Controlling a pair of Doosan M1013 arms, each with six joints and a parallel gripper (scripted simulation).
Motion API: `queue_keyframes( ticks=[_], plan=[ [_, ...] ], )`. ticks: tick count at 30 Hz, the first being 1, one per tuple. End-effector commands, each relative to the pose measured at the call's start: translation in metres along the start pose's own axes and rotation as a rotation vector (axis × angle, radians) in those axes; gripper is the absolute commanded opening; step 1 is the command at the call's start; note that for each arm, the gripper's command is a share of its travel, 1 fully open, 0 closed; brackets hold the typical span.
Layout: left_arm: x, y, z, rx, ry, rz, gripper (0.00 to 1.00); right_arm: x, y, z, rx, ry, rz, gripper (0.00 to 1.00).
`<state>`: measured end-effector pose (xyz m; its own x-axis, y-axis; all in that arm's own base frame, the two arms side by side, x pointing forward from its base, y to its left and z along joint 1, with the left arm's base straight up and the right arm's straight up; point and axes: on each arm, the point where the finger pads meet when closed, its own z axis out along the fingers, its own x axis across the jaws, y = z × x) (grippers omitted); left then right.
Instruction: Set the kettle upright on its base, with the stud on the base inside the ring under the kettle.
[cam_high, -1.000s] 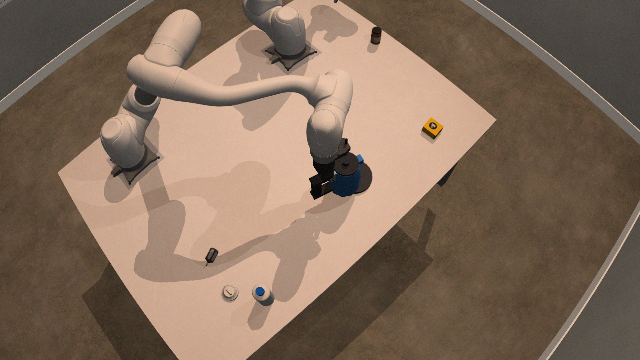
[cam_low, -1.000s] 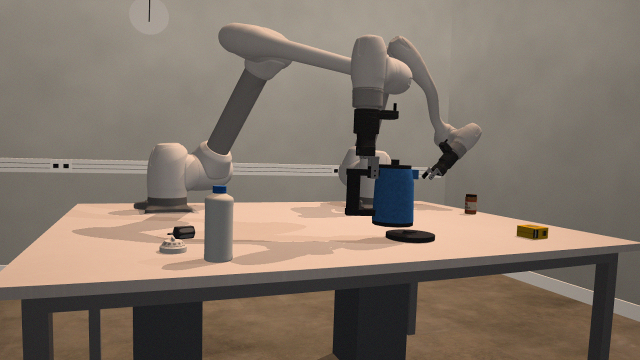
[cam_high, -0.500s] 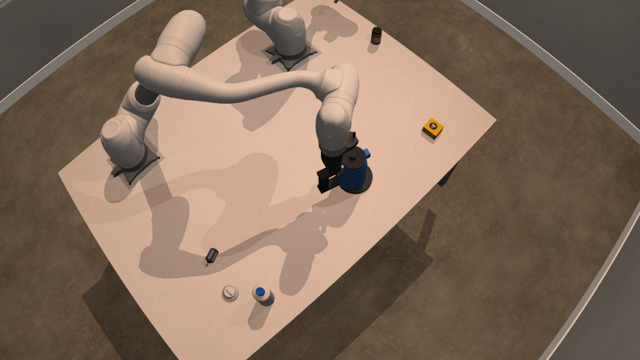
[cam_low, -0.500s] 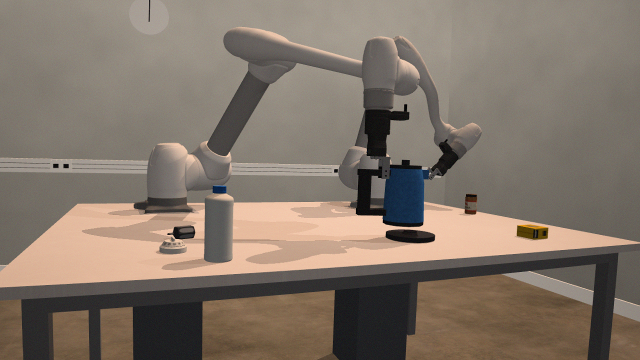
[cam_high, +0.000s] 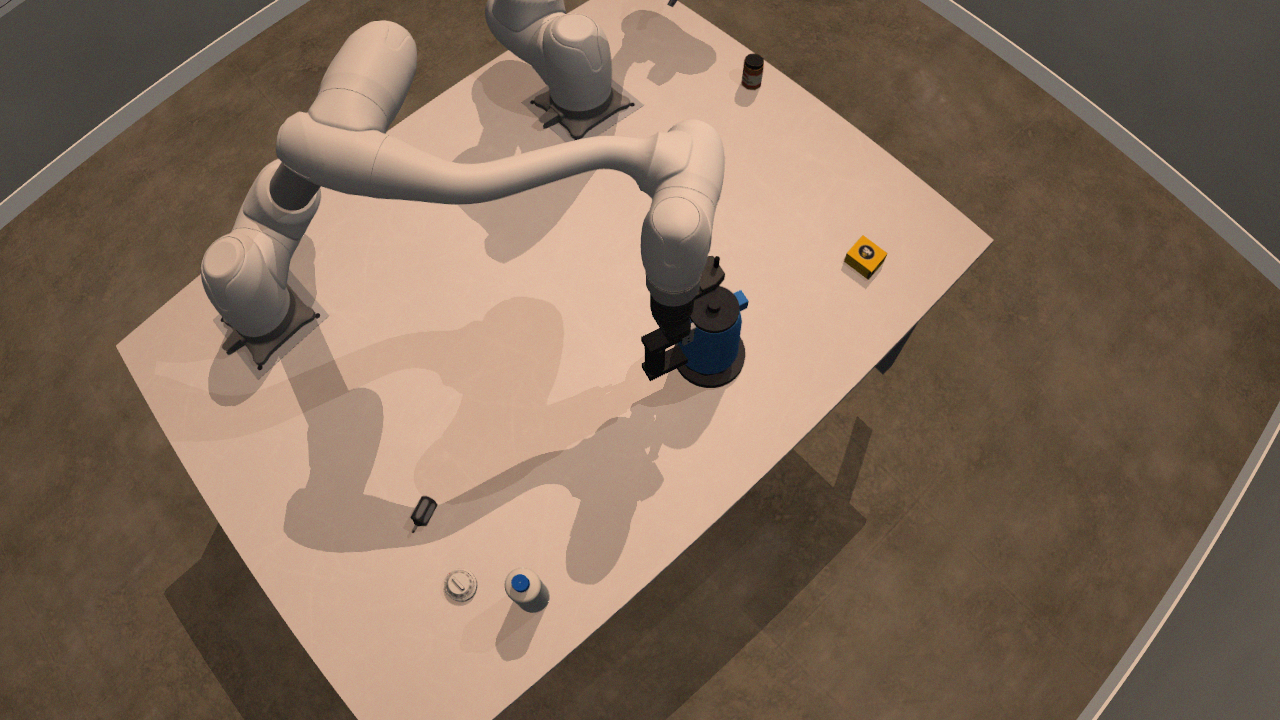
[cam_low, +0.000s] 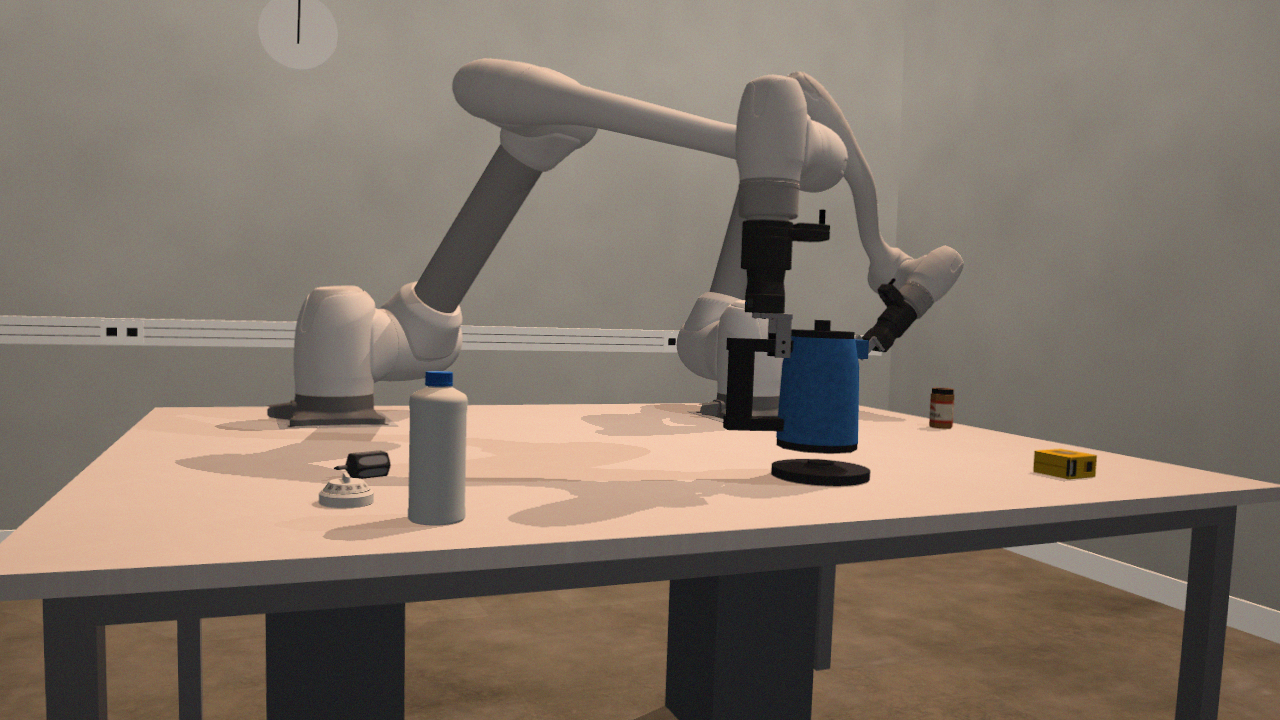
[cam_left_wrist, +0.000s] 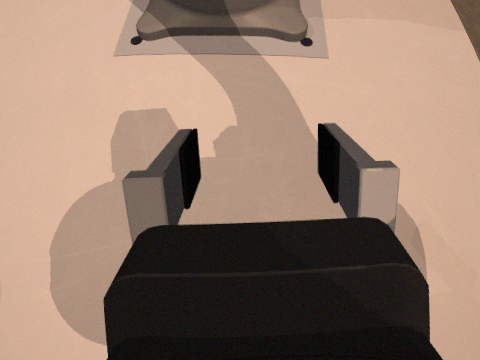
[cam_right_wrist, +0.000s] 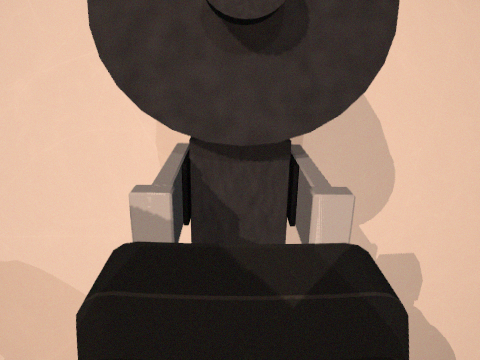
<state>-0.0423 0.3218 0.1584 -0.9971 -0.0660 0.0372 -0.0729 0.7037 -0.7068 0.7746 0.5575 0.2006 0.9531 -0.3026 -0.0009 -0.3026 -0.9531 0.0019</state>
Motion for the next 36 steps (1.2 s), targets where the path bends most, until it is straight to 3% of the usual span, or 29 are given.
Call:
queue_keyframes(
  ticks=[1,36],
  plan=[
    [0.0001,-0.0001,-0.0004,-0.001,0.0,0.0,1.0,-0.0007,-0.003,-0.0017,0.002,0.001,0.0,0.0],
    [0.0001,-0.0001,-0.0004,-0.001,0.0,0.0,1.0,-0.0023,-0.0084,-0.0018,0.002,0.001,0.0,0.0]
  ],
)
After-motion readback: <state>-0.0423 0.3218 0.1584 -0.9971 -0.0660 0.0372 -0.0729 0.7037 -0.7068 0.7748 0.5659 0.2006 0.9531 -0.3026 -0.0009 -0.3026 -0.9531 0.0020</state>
